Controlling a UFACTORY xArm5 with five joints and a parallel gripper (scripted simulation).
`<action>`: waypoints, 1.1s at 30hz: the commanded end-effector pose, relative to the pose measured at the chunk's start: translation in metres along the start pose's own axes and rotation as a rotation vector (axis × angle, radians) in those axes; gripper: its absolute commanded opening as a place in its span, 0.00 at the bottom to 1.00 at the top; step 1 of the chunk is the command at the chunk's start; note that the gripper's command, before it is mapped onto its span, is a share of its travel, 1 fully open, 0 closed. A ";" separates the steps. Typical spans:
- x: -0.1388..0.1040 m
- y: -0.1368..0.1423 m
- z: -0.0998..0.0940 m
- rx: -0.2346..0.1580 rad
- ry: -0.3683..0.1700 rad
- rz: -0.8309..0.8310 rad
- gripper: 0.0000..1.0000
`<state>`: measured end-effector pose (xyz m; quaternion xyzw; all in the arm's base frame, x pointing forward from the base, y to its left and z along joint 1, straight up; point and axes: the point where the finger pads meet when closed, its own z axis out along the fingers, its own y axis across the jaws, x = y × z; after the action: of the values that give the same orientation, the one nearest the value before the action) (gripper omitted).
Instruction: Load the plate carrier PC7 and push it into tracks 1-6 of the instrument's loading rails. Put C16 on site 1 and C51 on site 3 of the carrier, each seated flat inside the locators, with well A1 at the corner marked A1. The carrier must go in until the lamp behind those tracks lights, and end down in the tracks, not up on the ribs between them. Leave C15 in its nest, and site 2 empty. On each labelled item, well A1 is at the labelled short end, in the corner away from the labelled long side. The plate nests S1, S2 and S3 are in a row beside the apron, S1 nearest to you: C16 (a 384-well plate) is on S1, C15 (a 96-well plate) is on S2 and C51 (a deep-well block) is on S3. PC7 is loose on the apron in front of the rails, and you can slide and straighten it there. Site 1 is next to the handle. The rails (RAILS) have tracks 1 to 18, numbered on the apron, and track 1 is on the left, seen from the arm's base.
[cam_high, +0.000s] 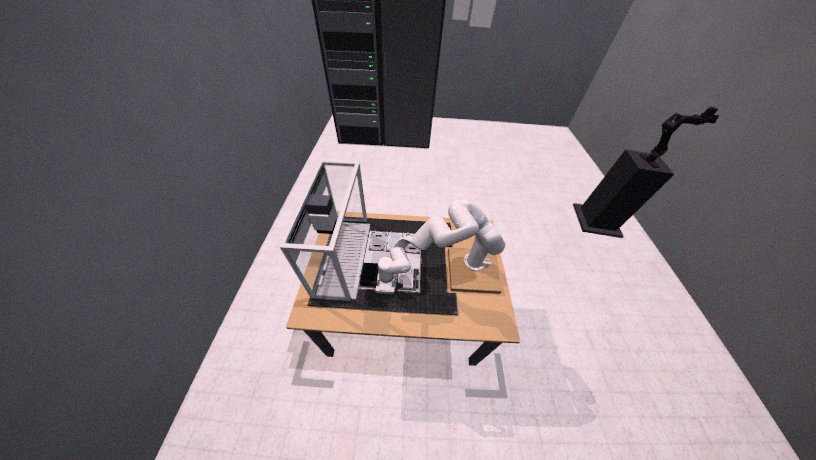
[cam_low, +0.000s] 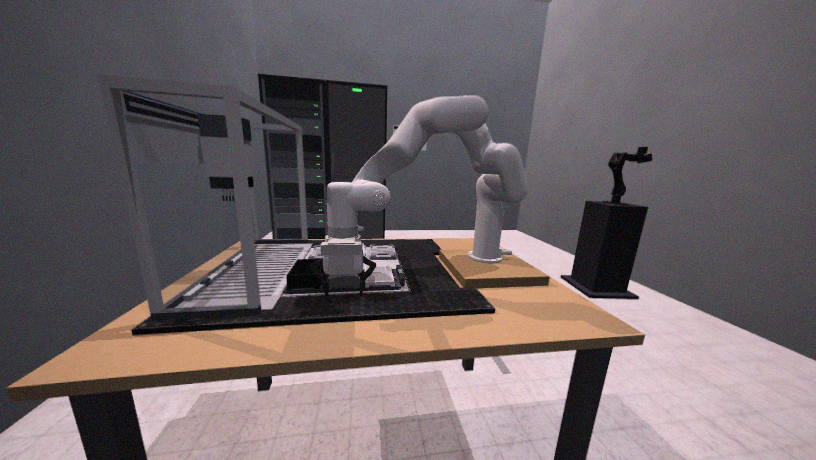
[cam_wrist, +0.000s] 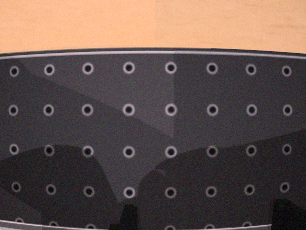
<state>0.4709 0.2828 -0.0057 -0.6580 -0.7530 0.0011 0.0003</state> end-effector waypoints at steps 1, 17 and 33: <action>0.000 0.001 -0.002 -0.004 0.000 0.000 1.00; 0.003 0.001 -0.002 -0.004 0.000 0.000 1.00; 0.012 0.001 -0.002 -0.004 0.000 0.000 1.00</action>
<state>0.4695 0.2925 -0.0059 -0.6581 -0.7530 0.0013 0.0004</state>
